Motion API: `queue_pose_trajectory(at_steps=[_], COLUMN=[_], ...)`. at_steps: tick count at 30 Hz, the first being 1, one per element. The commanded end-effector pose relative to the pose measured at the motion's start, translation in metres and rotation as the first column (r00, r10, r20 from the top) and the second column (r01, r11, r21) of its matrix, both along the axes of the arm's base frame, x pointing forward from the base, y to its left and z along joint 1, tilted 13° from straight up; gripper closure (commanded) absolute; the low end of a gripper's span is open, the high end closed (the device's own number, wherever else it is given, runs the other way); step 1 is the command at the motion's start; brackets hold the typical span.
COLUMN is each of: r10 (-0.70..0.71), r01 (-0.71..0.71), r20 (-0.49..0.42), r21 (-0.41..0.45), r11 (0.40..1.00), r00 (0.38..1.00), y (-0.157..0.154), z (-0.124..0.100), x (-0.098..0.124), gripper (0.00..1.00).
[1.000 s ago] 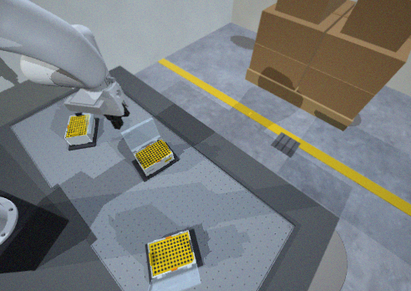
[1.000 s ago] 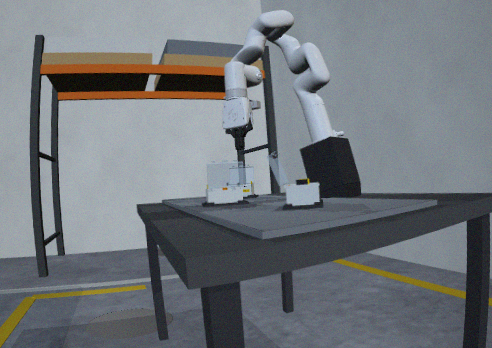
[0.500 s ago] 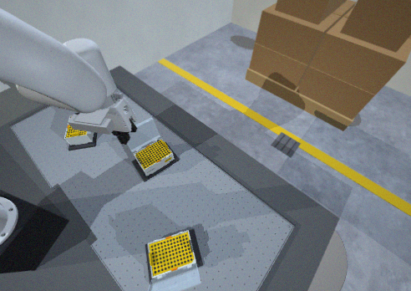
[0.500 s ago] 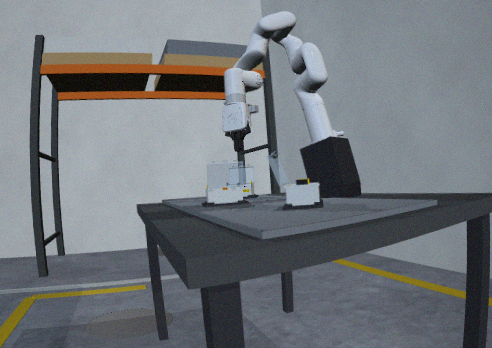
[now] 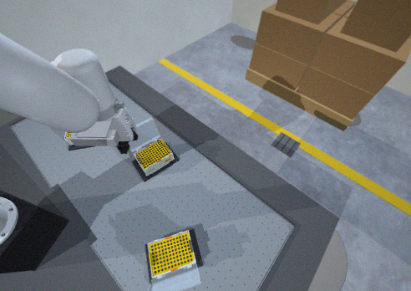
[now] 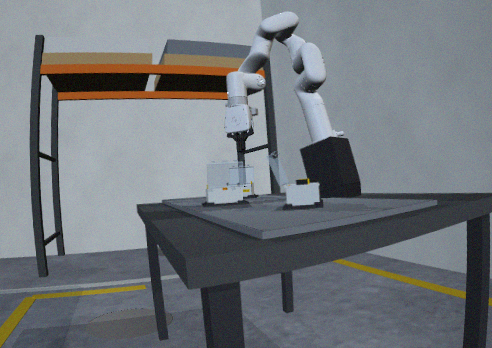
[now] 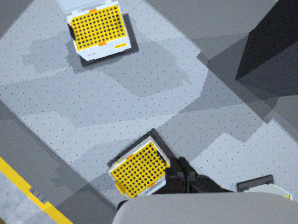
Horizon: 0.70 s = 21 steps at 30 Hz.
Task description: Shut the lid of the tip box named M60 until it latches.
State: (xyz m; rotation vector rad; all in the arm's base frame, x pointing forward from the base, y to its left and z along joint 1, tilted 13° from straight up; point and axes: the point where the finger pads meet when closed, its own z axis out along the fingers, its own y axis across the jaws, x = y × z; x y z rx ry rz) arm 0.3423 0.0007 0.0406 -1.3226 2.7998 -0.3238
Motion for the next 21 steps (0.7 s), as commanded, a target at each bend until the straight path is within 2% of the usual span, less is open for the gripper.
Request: queue_pose_trajectory(at_steps=[1, 8, 17, 19, 21], r10=[0.159, 0.346, 0.6, 0.6, 0.65], r01=[-0.156, -0.336, -0.575, -0.575, -0.621], r20=[-0.047, -0.085, -0.124, -0.124, -0.129], r21=[0.065, 0.11, 0.188, 0.188, 0.207], r11=[0.986, 0.935, 0.796, 0.796, 0.756], r00=[0.986, 0.935, 0.79, 0.79, 0.749], y=[-0.019, -0.044, -0.081, -0.081, -0.089], z=[0.004, 0.007, 0.011, 0.011, 0.012], x=[-0.012, -0.029, -0.055, -0.055, -0.06], gripper=[1.0, 1.0, 1.0, 1.0, 1.0])
